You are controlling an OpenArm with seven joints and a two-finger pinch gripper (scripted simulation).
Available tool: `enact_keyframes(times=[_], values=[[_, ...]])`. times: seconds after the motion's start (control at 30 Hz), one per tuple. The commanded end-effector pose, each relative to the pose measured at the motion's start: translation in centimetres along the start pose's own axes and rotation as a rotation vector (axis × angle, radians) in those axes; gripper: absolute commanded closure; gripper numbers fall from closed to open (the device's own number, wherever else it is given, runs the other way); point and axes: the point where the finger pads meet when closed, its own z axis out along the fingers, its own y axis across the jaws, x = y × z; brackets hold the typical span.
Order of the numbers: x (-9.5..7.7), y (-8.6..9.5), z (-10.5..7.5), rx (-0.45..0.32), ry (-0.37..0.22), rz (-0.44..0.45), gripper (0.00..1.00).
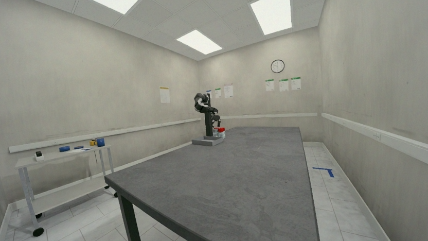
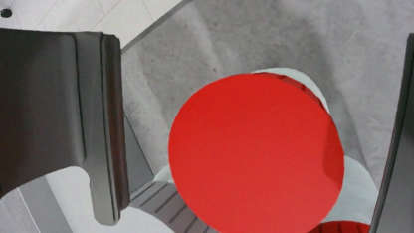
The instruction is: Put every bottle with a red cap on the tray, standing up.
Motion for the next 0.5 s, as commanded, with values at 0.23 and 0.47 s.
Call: enact_keyframes(times=[0.23, 0.47], values=[[0.0, 0.2, 2.1, -0.009, -0.001, -0.006, 0.58], [0.0, 0.2, 2.3, -0.010, -0.001, -0.006, 0.58]])
